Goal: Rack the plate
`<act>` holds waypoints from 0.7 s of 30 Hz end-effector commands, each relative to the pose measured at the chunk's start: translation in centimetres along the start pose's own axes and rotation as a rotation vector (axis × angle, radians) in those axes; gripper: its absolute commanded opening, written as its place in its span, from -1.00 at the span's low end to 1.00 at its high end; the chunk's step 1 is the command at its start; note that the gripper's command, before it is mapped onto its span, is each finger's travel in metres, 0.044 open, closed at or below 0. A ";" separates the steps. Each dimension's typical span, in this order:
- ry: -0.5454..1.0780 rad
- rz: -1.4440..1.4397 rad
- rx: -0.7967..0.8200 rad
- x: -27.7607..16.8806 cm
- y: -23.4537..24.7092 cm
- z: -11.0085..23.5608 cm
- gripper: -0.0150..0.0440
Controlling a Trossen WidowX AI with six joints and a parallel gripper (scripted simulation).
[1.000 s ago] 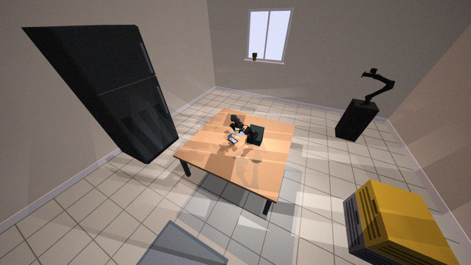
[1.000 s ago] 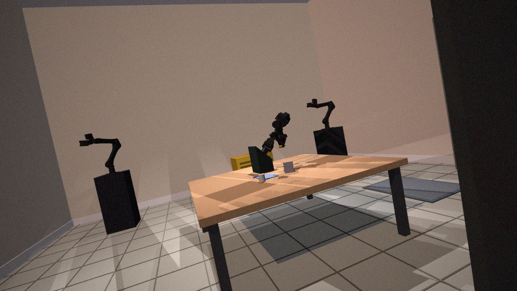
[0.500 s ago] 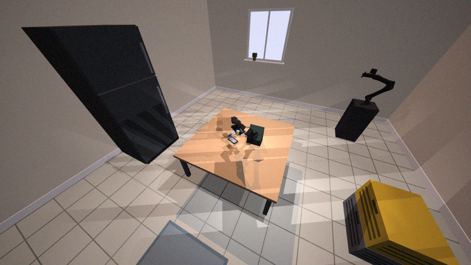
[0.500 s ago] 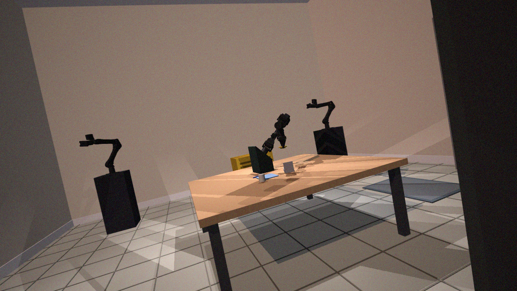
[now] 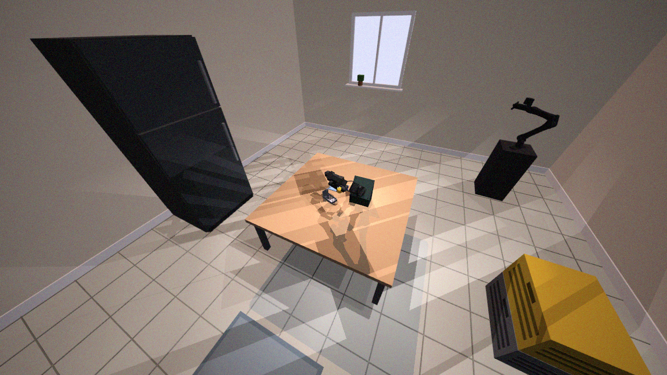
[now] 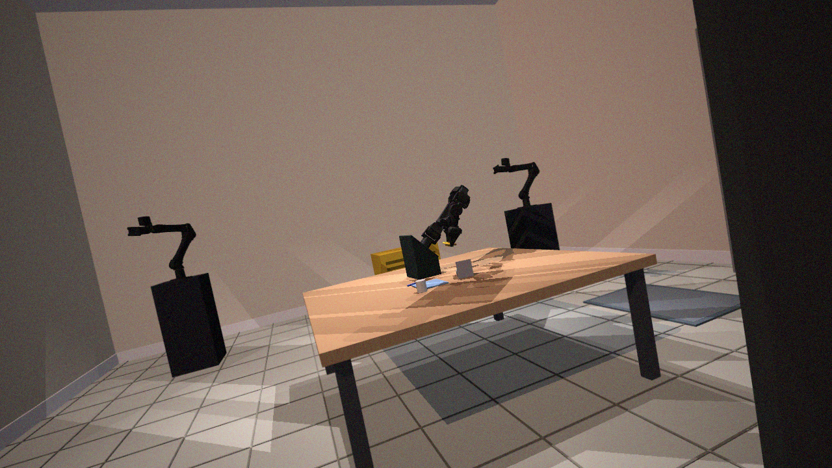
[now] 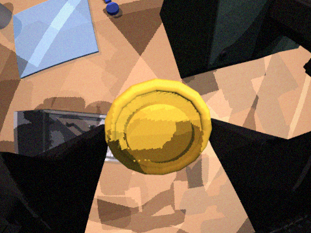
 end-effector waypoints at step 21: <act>-0.480 0.276 -0.002 1.4 0.4 -4.7 -0.49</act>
Point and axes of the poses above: the point midway between the two fingers, 35 mm back from their tips, its own z axis back along the fingers, its own y axis across the jaws, x = y × z, the point moved 2 cm from there along z, back along the fingers, and after that the axes turned 7 degrees about z, right-handed, at the moved point
